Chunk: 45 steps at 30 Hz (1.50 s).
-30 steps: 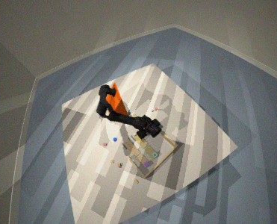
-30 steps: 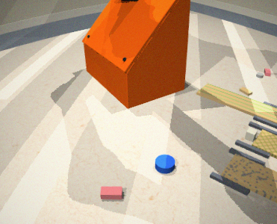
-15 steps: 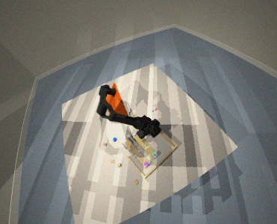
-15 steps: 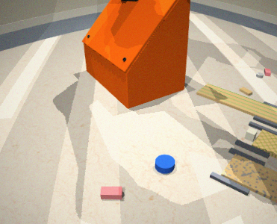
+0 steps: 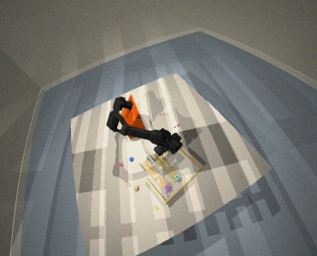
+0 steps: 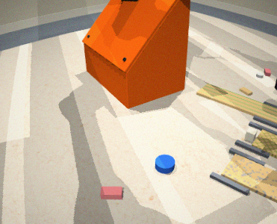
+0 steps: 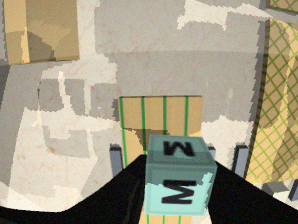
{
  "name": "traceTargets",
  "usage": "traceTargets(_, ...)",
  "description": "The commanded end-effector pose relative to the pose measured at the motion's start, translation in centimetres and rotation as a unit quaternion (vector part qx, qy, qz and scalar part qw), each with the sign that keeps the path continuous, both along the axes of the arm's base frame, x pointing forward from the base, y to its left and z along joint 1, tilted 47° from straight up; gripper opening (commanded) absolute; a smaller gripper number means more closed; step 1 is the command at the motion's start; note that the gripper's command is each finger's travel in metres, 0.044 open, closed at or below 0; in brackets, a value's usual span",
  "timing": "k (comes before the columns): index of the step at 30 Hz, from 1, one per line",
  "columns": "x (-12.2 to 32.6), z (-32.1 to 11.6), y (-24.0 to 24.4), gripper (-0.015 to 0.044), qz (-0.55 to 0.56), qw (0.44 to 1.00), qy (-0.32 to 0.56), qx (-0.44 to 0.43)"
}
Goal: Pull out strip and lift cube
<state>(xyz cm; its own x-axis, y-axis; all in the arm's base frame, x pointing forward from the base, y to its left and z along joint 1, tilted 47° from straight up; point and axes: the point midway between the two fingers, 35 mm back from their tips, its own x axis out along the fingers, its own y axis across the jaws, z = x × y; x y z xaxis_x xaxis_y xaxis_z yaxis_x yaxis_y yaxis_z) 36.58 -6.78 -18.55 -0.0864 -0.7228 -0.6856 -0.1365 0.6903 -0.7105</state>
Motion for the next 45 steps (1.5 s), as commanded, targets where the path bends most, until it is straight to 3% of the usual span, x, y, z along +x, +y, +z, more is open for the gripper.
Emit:
traceTargets(1,-1.5,0.8,0.5,0.0000,-0.002,1.000,0.003,0.001)
traceTargets(27,-8.4,3.4,1.0,0.0000,-0.002,1.000,0.006,0.000)
traceTargets(45,-8.1,5.9,3.6,0.0000,-0.002,1.000,0.006,0.001)
